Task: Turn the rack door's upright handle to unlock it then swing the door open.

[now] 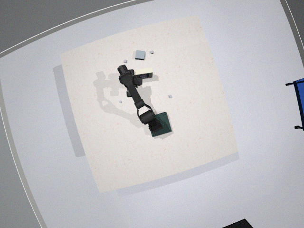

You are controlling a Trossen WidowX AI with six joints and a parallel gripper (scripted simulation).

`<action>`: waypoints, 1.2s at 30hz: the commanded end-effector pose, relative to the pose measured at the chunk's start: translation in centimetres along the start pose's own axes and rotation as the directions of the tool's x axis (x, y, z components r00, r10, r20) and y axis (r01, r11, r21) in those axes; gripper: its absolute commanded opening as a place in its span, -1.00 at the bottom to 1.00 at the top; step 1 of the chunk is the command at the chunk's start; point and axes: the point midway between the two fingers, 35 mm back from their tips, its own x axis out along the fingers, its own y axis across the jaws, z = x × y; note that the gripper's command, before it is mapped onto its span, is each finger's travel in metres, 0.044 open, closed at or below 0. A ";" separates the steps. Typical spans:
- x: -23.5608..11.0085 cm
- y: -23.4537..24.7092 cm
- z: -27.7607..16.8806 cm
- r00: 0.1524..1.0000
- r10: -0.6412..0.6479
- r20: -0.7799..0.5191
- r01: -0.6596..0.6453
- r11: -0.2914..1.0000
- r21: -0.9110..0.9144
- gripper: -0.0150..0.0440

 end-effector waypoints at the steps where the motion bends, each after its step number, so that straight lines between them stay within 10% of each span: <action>1: 0.0 -0.6 0.4 1.000 -0.006 0.005 0.006 0.996 -0.089 -0.42; 36: 0.0 -5.6 4.7 1.000 -0.009 0.009 0.012 0.730 -0.683 -0.42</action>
